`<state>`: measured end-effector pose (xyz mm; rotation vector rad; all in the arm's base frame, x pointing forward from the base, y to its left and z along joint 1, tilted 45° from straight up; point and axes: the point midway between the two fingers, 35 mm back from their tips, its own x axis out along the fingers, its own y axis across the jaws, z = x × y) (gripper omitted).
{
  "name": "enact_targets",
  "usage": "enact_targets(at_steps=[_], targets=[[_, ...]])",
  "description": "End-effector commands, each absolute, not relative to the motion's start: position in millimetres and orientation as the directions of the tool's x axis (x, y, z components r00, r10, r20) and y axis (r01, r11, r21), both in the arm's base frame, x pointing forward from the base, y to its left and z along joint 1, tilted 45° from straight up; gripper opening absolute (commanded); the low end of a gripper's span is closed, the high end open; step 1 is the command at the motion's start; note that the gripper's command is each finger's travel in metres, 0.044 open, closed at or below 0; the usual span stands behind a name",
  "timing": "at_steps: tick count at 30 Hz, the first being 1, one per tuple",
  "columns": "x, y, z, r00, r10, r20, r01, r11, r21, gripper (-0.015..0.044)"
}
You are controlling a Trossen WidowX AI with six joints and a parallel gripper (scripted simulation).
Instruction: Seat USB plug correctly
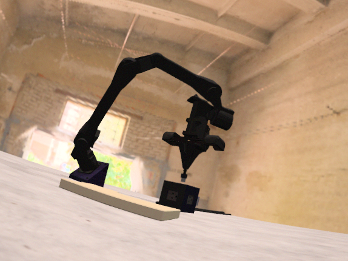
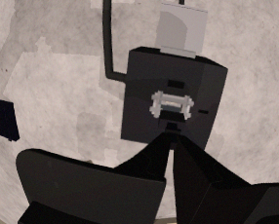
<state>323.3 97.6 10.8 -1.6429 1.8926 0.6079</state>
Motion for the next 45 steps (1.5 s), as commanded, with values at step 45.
enact_targets(at_steps=[45], targets=[[323.3, 92.9, 6.8, -0.093, -0.741, -0.665, -0.989, 0.148, -0.027, 0.0000]])
